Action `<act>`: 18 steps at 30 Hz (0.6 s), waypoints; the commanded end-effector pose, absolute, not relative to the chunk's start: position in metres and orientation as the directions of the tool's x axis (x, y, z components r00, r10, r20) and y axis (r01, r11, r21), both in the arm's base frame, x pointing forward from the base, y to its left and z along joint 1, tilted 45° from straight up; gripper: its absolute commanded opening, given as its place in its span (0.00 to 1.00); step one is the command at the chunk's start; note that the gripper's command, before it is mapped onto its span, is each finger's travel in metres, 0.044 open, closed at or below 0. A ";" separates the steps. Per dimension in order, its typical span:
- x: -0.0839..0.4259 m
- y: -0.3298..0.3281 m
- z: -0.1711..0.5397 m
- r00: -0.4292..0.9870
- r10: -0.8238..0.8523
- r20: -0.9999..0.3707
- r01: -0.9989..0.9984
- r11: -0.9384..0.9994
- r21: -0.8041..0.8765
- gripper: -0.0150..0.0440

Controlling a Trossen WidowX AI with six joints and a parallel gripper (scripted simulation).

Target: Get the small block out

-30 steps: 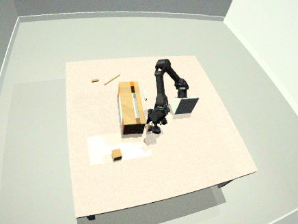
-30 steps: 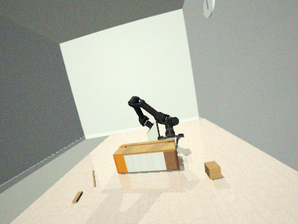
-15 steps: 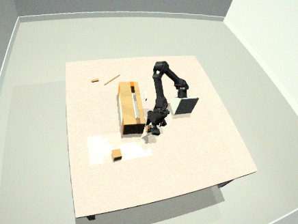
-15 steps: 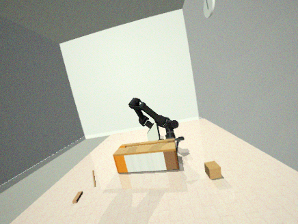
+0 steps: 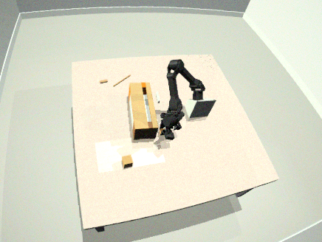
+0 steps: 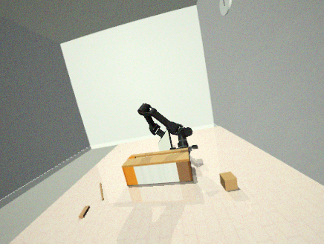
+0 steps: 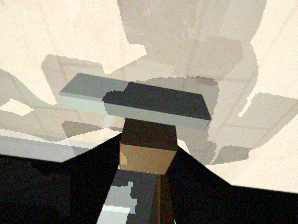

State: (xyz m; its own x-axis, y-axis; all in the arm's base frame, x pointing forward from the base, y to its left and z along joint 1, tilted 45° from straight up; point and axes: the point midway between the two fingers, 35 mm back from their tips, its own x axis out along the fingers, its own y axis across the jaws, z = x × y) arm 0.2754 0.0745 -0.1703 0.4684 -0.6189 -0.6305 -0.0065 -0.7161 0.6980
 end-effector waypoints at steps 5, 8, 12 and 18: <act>0.274 0.105 -0.144 0.474 -0.608 -0.637 -0.006 -0.725 0.688 0.25; 0.272 0.113 -0.134 0.473 -0.609 -0.637 -0.007 -0.725 0.688 0.25; 0.271 0.115 -0.131 0.474 -0.603 -0.641 0.007 -0.725 0.688 0.25; 0.261 0.130 -0.112 0.478 -0.556 -0.680 0.137 -0.717 0.683 0.25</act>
